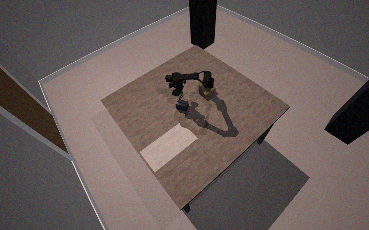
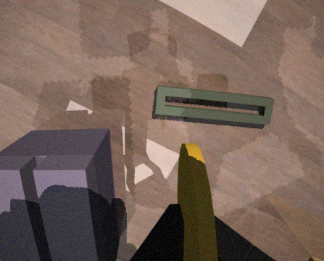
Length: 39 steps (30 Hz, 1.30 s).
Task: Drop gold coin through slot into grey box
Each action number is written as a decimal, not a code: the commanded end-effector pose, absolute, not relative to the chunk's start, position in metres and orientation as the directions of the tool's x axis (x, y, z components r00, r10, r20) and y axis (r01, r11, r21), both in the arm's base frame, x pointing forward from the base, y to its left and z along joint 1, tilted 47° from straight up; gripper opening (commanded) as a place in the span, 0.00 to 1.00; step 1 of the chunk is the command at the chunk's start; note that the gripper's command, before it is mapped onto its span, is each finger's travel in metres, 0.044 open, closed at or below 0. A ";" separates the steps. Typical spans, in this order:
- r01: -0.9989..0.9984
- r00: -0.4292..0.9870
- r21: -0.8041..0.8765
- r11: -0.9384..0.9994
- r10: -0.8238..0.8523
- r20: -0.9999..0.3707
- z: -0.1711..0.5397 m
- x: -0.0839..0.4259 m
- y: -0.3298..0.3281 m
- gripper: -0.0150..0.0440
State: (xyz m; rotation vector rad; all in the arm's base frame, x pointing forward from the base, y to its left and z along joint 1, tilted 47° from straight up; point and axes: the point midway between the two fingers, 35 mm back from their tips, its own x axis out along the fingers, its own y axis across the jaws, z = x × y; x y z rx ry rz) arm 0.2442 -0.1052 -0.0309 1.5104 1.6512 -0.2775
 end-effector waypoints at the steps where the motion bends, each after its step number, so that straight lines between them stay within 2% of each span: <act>1: 0.896 0.108 0.376 0.237 0.704 -0.702 -0.022 0.253 -0.101 0.25; 28: 0.894 0.108 0.382 0.235 0.713 -0.692 0.021 0.287 -0.060 0.25; 39: 0.893 0.101 0.380 0.243 0.713 -0.694 0.019 0.286 -0.060 0.25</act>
